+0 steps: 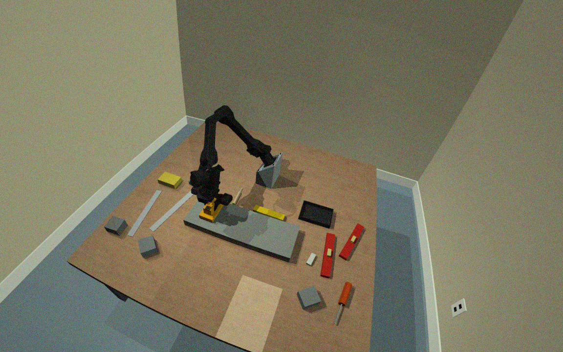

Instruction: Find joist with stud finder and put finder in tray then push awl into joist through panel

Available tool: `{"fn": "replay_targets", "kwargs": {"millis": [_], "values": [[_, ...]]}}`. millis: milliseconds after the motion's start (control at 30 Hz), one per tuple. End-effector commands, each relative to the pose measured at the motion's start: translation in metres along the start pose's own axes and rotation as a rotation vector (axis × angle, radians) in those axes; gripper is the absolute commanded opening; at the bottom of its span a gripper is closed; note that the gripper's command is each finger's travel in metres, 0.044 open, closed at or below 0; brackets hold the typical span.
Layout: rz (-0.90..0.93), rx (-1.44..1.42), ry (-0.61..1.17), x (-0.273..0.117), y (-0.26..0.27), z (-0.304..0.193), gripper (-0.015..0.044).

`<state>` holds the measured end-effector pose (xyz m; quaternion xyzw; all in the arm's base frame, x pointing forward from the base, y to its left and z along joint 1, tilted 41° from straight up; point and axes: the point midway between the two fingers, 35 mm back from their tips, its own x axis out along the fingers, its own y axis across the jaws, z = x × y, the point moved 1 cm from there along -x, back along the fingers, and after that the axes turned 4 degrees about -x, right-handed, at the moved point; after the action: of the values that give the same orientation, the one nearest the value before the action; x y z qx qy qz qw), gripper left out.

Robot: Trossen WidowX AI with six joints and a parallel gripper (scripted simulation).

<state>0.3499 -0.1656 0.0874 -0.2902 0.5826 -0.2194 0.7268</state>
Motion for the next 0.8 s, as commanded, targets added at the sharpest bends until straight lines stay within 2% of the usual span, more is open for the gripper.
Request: {"fn": "replay_targets", "kwargs": {"millis": [0,767], "values": [[0.002,-0.004,0.003,0.002,0.015,0.001,0.0],[0.007,-0.003,0.003,0.001,0.087,0.005,0.0]]}}
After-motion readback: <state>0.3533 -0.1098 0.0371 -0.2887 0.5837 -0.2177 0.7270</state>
